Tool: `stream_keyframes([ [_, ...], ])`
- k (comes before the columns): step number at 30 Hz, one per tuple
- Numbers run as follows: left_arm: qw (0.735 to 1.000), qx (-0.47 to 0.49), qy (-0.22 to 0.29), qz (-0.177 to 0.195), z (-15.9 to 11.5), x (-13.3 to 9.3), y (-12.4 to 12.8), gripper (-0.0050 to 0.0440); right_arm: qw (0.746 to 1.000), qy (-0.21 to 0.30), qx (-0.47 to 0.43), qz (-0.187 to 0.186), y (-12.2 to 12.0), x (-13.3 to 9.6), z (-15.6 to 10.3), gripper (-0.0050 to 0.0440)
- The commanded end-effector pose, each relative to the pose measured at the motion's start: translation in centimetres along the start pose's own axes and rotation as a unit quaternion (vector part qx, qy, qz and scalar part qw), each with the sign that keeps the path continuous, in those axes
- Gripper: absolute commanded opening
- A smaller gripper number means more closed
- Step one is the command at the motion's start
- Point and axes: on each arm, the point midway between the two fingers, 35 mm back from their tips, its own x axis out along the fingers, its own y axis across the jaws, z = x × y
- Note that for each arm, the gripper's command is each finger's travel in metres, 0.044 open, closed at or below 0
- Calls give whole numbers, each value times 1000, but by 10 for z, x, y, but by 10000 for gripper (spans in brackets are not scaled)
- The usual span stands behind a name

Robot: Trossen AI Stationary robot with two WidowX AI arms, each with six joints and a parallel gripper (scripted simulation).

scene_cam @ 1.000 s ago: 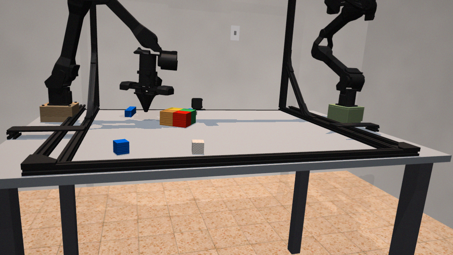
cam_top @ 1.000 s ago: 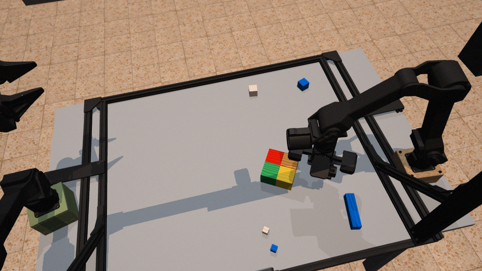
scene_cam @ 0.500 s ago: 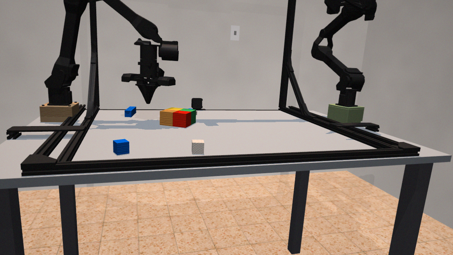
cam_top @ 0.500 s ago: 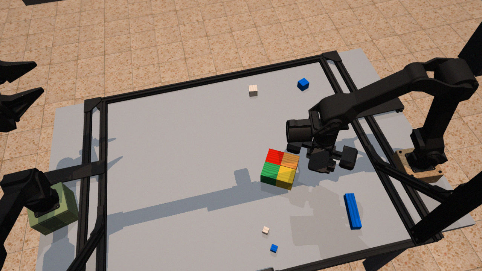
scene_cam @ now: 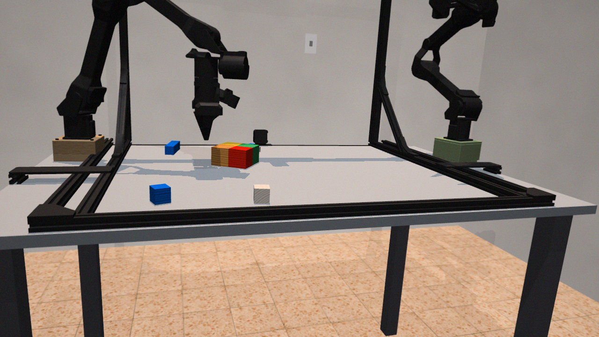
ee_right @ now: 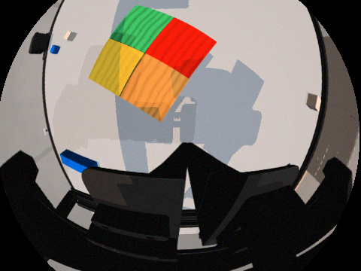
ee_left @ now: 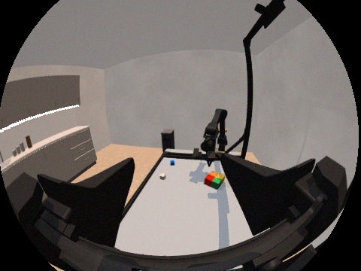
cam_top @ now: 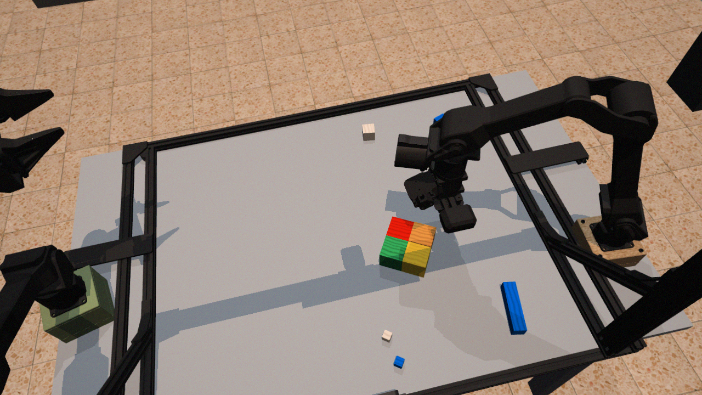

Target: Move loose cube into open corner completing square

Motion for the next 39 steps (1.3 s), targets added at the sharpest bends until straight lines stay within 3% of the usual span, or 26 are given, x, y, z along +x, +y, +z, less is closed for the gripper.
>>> stream_keyframes([
  [1,1000,-2,0,-1,0,0,0,400,994,3,109,-1,-14,1,2,0],
  [6,1000,-2,0,-1,0,0,0,400,963,2,270,-2,-40,1,4,0],
  [17,1000,-2,0,-1,0,0,0,400,962,2,273,-2,-40,8,4,0],
  [21,1000,-2,0,-1,0,0,0,400,962,2,273,-2,-40,45,4,0],
  [23,1000,-2,0,-1,0,0,0,400,962,2,273,-2,-40,51,4,0],
  [39,1000,-2,0,-1,0,0,0,400,962,2,273,-2,-39,51,4,0],
])
